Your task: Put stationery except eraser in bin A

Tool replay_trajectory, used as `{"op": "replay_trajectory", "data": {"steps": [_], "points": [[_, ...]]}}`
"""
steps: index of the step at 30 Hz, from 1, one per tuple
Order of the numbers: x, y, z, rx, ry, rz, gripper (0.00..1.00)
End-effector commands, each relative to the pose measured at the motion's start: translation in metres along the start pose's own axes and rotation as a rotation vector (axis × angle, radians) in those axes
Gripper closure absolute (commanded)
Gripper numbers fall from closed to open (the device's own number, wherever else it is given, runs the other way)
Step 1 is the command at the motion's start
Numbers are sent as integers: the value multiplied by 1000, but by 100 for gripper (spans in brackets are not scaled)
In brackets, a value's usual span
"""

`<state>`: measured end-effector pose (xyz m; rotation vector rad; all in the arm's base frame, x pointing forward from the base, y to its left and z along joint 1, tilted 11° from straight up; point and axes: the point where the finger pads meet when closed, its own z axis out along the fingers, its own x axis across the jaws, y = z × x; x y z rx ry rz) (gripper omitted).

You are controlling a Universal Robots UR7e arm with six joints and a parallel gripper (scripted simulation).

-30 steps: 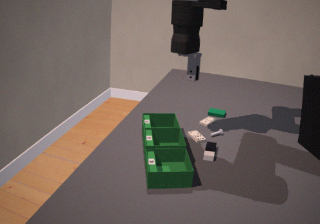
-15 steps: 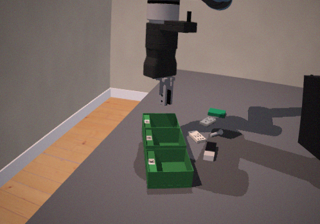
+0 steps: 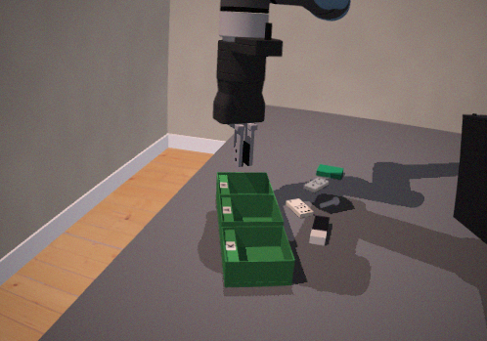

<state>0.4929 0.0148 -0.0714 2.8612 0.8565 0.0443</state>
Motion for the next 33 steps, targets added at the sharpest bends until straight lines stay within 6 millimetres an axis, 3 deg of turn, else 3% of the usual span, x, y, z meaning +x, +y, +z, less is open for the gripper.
{"op": "replay_trajectory", "data": {"steps": [1,33], "points": [[1,1,0,-6,2,157,69],[1,1,0,-9,14,776,69]]}}
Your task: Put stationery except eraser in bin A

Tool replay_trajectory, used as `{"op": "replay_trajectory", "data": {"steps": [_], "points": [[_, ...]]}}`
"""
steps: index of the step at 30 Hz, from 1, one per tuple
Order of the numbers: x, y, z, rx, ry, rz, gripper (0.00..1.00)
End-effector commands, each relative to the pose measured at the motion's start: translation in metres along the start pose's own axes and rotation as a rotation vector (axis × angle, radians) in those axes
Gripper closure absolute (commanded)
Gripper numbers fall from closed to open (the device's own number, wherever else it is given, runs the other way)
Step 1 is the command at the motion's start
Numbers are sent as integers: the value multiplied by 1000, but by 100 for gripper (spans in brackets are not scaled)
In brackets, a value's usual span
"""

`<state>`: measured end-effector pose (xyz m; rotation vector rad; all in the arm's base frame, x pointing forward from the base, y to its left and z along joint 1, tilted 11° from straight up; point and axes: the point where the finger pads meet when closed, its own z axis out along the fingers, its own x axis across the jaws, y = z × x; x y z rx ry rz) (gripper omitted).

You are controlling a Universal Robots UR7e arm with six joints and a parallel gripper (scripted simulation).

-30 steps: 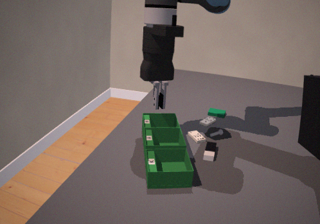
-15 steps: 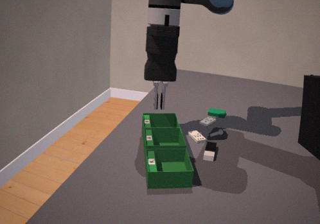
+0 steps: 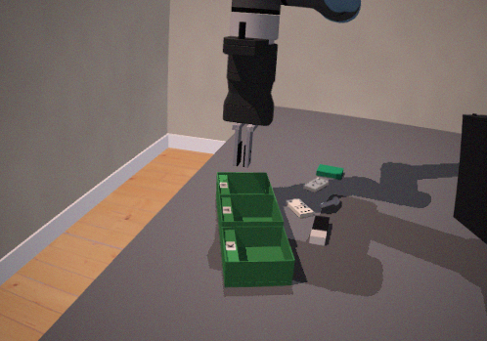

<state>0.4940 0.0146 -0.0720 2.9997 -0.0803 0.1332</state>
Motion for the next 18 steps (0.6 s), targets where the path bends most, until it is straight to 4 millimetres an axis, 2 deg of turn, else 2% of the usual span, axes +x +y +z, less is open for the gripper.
{"op": "replay_trajectory", "data": {"steps": [1,16,18], "points": [[0,0,-1,-5,4,157,69],[0,0,-1,-7,8,408,69],[0,0,0,-7,9,483,69]]}}
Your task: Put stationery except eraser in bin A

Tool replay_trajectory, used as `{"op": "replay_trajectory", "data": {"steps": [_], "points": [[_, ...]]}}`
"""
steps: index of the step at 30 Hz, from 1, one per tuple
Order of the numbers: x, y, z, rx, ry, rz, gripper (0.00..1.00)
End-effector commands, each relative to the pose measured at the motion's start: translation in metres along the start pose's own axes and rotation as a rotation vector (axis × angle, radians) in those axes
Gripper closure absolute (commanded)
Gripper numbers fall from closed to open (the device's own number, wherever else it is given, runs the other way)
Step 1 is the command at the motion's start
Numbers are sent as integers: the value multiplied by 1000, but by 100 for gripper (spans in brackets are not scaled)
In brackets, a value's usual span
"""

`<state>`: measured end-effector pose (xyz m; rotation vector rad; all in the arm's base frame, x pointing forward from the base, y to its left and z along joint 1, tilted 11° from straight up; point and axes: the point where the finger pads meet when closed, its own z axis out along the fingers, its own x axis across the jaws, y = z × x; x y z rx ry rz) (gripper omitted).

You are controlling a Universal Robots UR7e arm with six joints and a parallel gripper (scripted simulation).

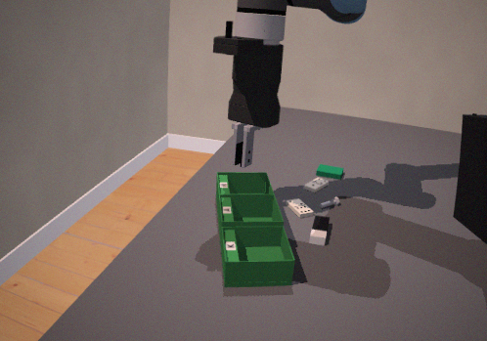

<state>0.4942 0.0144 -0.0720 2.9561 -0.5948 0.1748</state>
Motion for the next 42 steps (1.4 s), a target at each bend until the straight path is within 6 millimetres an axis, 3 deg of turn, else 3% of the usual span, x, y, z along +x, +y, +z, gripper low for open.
{"op": "replay_trajectory", "data": {"steps": [1,37,39,42], "points": [[-1,0,0,-6,5,157,69],[2,0,-1,-34,23,852,69],[-1,0,0,-26,17,783,69],[2,0,-1,-36,24,869,69]]}}
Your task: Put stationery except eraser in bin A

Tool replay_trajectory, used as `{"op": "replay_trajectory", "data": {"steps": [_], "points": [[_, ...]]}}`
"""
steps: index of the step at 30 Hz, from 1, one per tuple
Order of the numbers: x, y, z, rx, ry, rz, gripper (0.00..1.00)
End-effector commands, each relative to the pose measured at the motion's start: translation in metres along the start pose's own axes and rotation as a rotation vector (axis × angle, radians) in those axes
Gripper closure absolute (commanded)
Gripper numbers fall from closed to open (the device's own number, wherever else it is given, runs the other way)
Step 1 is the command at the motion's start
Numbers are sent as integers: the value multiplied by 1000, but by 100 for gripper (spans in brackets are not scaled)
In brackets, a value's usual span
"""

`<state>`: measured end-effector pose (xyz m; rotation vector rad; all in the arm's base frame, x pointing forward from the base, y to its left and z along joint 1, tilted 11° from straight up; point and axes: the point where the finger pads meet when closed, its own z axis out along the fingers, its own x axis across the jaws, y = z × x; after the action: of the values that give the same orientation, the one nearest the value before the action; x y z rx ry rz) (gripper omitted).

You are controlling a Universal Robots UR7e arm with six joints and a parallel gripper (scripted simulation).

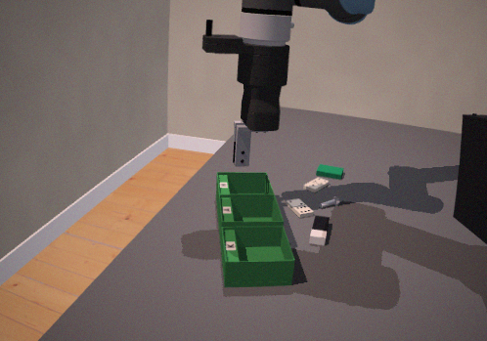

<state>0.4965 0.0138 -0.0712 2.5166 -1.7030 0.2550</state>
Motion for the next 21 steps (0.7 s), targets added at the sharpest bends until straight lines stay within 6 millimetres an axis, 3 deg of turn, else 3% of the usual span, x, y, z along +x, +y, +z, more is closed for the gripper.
{"op": "replay_trajectory", "data": {"steps": [1,7,21], "points": [[0,0,0,-11,8,78,69],[0,0,5,-11,9,78,69],[2,1,43,-11,8,81,69]]}}
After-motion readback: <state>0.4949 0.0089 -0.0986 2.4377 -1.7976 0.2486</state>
